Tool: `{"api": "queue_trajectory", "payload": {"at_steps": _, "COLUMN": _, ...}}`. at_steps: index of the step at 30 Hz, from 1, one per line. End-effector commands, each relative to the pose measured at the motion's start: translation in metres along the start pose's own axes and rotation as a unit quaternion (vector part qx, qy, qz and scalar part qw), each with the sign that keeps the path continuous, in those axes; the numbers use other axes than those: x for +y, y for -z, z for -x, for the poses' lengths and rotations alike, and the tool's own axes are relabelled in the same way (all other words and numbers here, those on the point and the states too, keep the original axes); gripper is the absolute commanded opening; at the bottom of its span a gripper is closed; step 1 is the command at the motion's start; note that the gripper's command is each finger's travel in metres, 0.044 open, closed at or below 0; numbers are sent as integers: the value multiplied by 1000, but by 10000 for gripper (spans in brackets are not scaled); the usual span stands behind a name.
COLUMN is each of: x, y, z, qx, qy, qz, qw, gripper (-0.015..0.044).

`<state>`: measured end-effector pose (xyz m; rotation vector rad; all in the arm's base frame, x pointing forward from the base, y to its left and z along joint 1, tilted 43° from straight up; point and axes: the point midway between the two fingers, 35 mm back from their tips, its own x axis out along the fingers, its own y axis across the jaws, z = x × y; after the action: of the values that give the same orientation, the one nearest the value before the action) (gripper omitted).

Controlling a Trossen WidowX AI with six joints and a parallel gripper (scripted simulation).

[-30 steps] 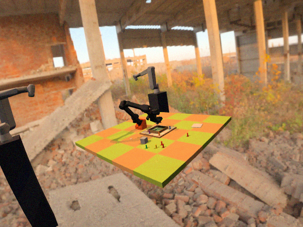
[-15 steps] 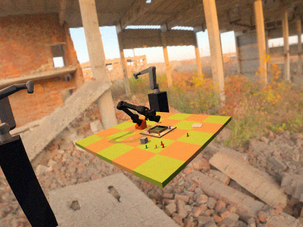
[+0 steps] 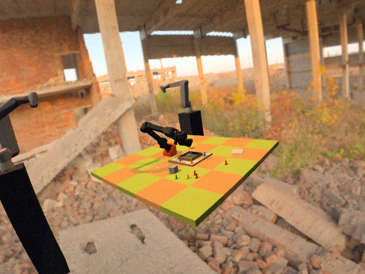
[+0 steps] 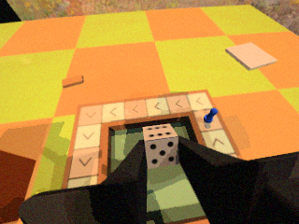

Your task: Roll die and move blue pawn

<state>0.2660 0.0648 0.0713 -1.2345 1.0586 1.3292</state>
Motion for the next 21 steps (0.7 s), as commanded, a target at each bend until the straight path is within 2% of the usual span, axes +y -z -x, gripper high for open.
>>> {"api": "queue_trajectory", "payload": {"at_steps": 1, "x": 0, "y": 0, "z": 0, "qx": 0, "qy": 0, "qz": 0, "qw": 1000, "gripper": 0}}
{"api": "queue_trajectory", "payload": {"at_steps": 4, "x": 0, "y": 0, "z": 0, "qx": 0, "qy": 0, "qz": 0, "qw": 1000, "gripper": 0}}
{"api": "queue_trajectory", "payload": {"at_steps": 12, "x": 0, "y": 0, "z": 0, "qx": 0, "qy": 0, "qz": 0, "qw": 1000, "gripper": 210}}
{"api": "queue_trajectory", "payload": {"at_steps": 16, "x": 0, "y": -28, "z": 24, "qx": -3, "qy": -1, "qz": 3, "qw": 1000, "gripper": 315}}
{"api": "queue_trajectory", "payload": {"at_steps": 21, "x": 1, "y": -30, "z": 25, "qx": 5, "qy": -4, "qz": 2, "qw": 1000, "gripper": 440}}
